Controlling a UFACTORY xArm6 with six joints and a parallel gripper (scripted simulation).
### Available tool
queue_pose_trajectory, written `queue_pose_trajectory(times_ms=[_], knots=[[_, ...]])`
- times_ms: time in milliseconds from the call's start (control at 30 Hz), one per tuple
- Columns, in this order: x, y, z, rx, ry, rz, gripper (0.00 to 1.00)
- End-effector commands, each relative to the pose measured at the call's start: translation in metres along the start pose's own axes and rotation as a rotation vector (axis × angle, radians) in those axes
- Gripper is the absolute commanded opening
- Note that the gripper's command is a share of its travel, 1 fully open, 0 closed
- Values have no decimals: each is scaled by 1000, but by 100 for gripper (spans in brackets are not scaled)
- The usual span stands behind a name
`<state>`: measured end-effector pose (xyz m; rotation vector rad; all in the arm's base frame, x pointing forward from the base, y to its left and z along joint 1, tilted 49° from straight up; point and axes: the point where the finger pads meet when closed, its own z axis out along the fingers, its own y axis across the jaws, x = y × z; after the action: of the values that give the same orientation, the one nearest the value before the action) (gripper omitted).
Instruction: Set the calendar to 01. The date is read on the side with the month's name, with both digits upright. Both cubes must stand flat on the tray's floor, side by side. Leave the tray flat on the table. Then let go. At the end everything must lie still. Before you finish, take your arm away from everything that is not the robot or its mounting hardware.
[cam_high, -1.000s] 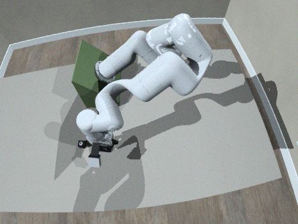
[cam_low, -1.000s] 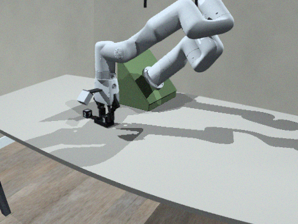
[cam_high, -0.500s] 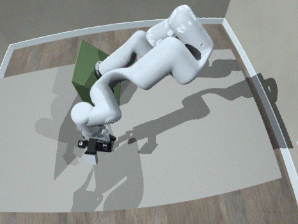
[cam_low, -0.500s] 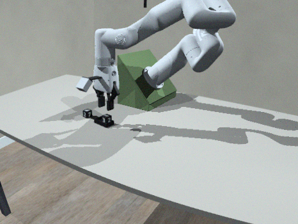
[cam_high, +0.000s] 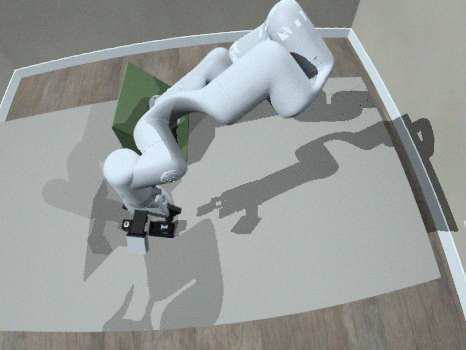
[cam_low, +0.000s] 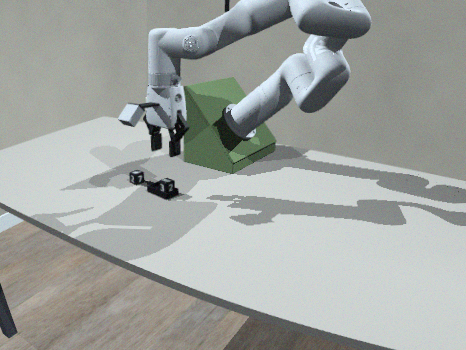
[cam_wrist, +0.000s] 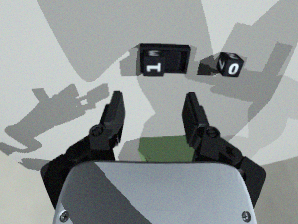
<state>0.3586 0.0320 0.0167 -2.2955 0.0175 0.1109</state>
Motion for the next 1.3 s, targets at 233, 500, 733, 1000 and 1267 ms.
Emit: queue_pose_trajectory(times_ms=[233,500,733,1000,1267], knots=[[1,0,-2,-1,3,-1,100],[1,0,-2,-1,3,-1,100],[1,2,-1,-1,3,26,100],[4,24,1,-2,4,304,100],[5,43,4,-3,5,550,100]])
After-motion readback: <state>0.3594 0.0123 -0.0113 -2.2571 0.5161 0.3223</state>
